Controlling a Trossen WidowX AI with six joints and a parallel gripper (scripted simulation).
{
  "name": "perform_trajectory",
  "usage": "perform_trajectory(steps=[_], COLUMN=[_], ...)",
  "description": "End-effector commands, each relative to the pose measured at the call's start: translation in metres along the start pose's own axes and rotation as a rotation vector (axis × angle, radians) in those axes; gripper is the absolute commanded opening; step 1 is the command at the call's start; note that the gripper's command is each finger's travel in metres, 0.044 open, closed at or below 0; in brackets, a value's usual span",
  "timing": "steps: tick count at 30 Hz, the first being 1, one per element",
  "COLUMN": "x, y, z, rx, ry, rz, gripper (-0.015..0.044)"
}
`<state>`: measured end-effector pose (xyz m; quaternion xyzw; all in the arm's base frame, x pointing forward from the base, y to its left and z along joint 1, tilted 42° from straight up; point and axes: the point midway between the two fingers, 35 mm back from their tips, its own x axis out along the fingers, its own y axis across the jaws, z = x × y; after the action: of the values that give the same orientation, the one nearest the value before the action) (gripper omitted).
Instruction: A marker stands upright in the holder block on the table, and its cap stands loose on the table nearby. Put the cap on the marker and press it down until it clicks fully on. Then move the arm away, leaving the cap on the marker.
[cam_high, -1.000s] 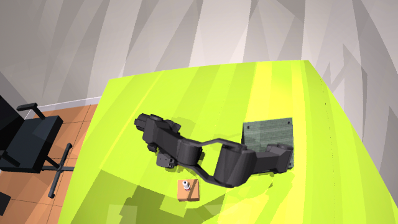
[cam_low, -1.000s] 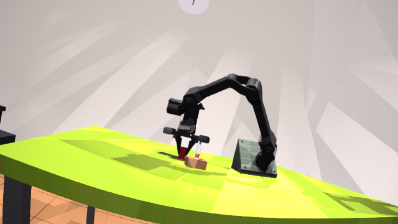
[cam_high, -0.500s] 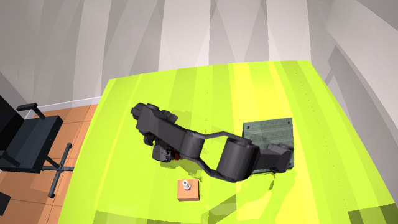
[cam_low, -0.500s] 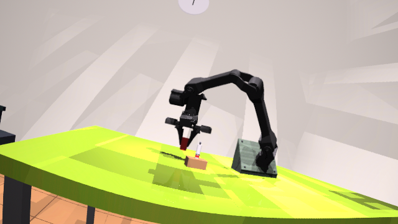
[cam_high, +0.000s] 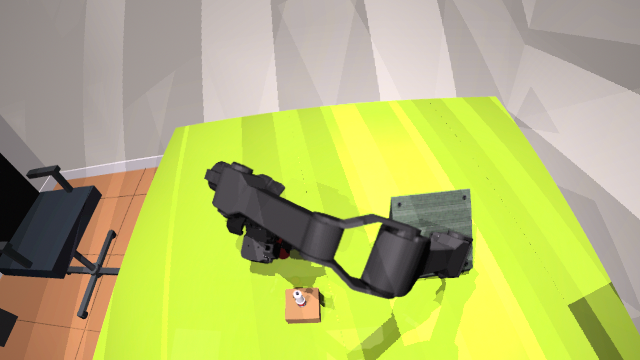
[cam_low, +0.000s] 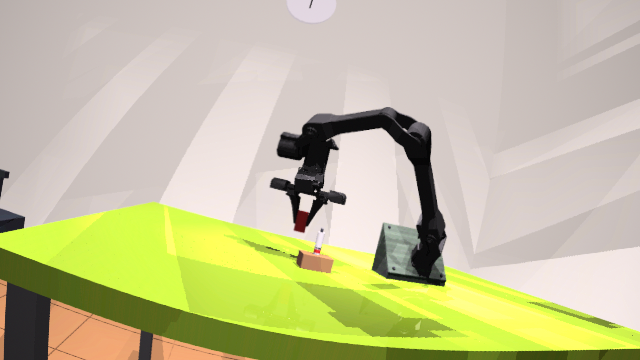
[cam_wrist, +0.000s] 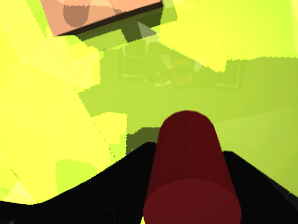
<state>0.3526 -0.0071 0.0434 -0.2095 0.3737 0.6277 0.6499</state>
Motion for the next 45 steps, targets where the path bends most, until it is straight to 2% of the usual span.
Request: perform_trajectory(steps=[1,26,45], x=[-0.007,-0.044,-0.029], y=[0.008,0.066,0.066], z=[0.014,0.085,0.085], rx=[0.006,0.0,-0.001], ry=[0.006,-0.003,-0.003], rz=[-0.001,0.008,0.008], gripper=[0.0,0.0,0.0])
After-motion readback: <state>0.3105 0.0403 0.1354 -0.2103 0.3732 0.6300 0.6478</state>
